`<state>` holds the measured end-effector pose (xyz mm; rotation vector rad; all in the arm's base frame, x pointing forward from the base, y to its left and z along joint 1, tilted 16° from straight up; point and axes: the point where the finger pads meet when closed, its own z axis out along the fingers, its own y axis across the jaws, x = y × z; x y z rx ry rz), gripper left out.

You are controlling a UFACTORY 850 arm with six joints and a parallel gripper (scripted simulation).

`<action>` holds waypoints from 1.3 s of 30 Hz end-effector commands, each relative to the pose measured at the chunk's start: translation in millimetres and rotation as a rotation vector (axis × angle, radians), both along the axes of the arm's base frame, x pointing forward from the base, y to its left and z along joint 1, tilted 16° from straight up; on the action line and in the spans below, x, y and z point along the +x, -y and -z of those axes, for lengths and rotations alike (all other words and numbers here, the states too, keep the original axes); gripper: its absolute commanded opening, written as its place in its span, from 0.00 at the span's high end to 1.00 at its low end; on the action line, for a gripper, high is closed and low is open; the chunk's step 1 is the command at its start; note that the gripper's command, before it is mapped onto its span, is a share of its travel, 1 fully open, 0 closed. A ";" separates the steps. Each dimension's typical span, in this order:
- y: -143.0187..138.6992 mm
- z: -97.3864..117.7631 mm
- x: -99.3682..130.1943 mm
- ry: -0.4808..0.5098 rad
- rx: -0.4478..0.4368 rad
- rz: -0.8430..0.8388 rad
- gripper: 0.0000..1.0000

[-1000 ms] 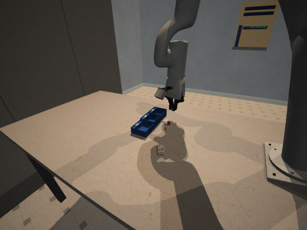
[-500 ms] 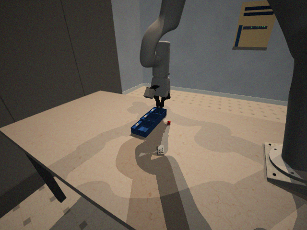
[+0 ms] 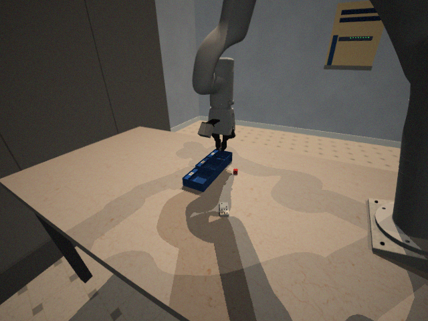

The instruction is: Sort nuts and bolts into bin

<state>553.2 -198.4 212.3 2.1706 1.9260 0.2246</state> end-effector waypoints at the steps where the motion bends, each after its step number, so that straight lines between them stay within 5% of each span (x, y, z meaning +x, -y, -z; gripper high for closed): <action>1: 0.2 -0.9 0.3 0.002 -0.001 0.000 1.00; 24: 1.3 15.9 3.9 0.002 -0.001 0.000 1.00; 25: 1.3 15.9 3.9 0.002 -0.001 0.000 0.70; 39: 1.3 15.9 4.0 0.002 -0.001 0.000 0.70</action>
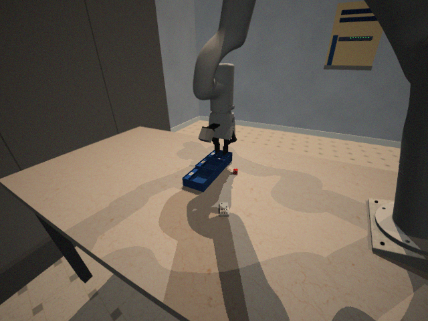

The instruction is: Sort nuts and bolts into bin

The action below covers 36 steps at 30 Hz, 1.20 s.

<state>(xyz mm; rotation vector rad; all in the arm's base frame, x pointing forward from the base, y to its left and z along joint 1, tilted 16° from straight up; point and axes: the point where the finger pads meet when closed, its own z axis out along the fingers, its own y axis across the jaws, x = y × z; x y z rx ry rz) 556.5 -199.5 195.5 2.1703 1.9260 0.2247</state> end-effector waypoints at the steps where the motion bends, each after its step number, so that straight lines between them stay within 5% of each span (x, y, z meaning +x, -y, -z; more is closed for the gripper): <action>1: 0.2 -0.9 0.6 0.002 -0.001 0.000 0.70; 14: -0.7 -17.2 -4.5 0.002 -0.001 0.000 0.70; 15: -1.0 -21.0 -5.6 0.002 -0.001 0.000 0.00; 36: -6.4 -94.2 -25.8 0.002 -0.001 0.000 0.00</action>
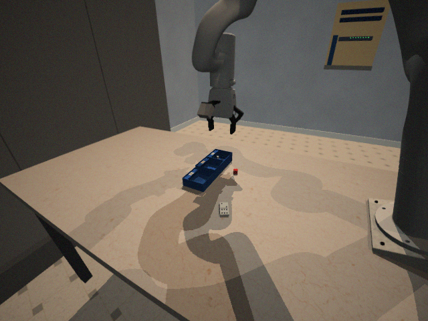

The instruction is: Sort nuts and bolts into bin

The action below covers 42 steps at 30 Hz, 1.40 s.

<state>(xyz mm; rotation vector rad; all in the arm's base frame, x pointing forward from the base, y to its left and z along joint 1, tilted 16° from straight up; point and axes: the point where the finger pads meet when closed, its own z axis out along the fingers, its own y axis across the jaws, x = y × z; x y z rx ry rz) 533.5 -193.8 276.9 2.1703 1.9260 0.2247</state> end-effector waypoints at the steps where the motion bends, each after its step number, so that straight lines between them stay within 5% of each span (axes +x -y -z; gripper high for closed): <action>1: -1.0 -16.7 -3.8 0.002 -0.001 0.000 0.00; 16: -4.6 -66.7 -17.7 0.002 -0.001 0.000 0.00; 42: -4.7 -67.6 -18.0 0.002 -0.001 0.000 0.00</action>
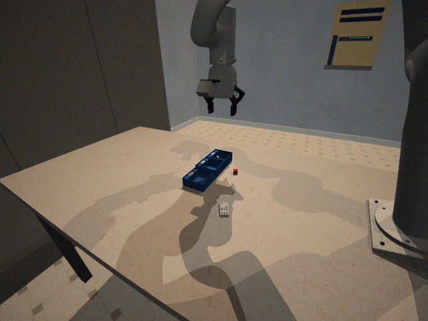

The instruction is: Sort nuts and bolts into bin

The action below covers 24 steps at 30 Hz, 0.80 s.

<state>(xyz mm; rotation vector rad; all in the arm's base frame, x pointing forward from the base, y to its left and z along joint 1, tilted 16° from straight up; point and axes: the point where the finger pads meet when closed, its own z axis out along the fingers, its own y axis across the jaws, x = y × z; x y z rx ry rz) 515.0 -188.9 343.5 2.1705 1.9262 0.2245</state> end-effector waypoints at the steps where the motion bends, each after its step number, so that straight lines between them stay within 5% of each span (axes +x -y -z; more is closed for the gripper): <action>1: 0.2 -1.1 0.5 0.002 -0.001 0.000 0.00; 24: 0.2 -1.1 0.5 0.002 -0.001 0.000 0.00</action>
